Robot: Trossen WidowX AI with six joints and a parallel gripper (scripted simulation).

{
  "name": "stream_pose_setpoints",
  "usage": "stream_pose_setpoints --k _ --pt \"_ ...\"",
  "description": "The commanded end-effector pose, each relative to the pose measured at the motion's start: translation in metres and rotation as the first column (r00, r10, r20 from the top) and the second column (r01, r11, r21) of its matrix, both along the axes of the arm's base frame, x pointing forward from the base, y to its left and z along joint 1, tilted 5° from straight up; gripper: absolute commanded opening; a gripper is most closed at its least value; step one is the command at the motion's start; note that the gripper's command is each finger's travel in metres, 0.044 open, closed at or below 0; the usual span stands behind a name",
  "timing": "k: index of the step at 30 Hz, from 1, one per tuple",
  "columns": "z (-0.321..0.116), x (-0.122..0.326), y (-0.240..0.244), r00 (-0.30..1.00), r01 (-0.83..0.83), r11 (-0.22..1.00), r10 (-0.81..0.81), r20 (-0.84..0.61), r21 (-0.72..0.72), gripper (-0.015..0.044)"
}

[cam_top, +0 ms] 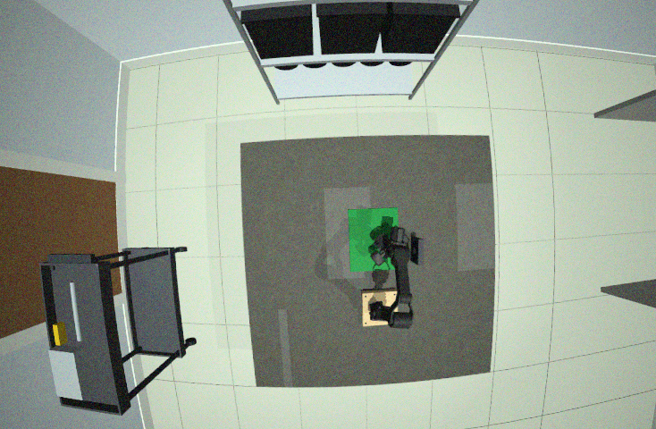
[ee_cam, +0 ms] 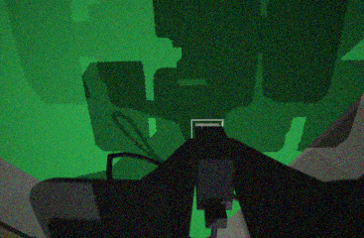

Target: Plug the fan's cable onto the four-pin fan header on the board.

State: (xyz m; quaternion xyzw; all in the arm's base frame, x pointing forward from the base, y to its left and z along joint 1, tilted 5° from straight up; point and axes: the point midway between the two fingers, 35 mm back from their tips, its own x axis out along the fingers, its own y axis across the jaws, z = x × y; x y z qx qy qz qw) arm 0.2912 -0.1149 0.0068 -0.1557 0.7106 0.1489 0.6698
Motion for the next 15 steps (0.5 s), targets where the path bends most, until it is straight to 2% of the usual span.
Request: stream_pose_setpoints --k 1,9,12,15 --pt "0.0 0.0 0.0 1.0 0.0 1.0 0.0 0.001 0.0 0.0053" --pt "0.0 0.0 0.0 1.0 0.0 1.0 0.0 0.001 0.0 0.026" --pt "0.003 0.001 0.0 1.0 0.0 1.0 0.0 0.0 0.0 0.026" --pt "0.043 0.003 0.001 1.0 0.0 1.0 0.0 0.0 -0.002 0.026"
